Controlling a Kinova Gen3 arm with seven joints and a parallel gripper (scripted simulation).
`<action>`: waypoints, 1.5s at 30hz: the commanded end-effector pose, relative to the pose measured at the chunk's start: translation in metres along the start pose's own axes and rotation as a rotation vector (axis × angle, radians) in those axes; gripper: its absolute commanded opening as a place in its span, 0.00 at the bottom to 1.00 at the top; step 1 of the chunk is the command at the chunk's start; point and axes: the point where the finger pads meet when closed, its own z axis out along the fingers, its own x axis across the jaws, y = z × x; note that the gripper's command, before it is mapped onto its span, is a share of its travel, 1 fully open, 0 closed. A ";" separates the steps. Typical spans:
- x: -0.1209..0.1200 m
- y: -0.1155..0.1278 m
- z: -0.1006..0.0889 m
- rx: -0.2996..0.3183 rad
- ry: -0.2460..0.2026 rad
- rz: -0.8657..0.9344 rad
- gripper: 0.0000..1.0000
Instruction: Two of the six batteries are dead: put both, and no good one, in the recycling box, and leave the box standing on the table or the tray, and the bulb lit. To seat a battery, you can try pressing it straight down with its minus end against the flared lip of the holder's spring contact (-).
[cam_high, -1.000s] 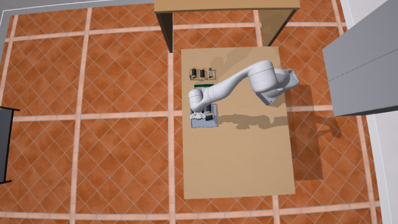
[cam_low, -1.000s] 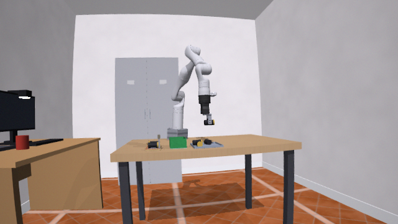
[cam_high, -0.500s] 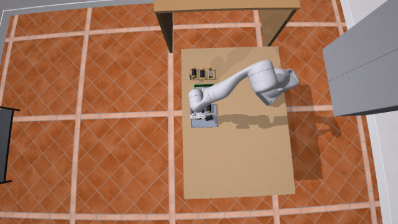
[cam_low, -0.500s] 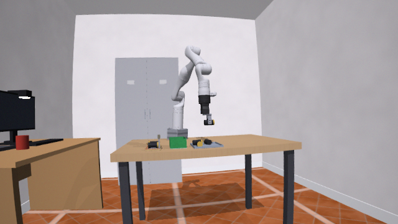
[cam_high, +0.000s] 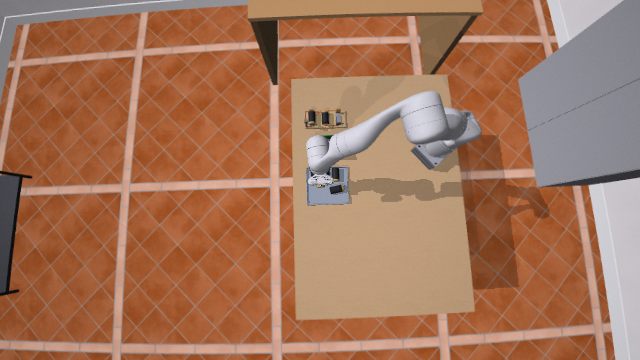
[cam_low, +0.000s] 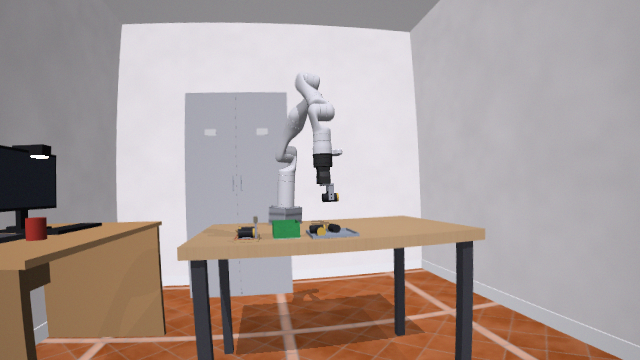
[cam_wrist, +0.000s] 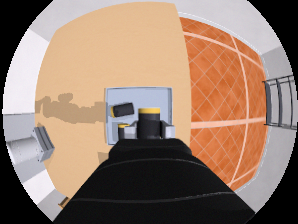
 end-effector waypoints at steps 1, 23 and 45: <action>-0.003 0.016 -0.003 0.000 0.003 0.014 0.57; -0.041 0.138 -0.003 0.000 0.003 0.014 0.57; -0.085 0.277 -0.003 0.000 0.003 0.014 0.57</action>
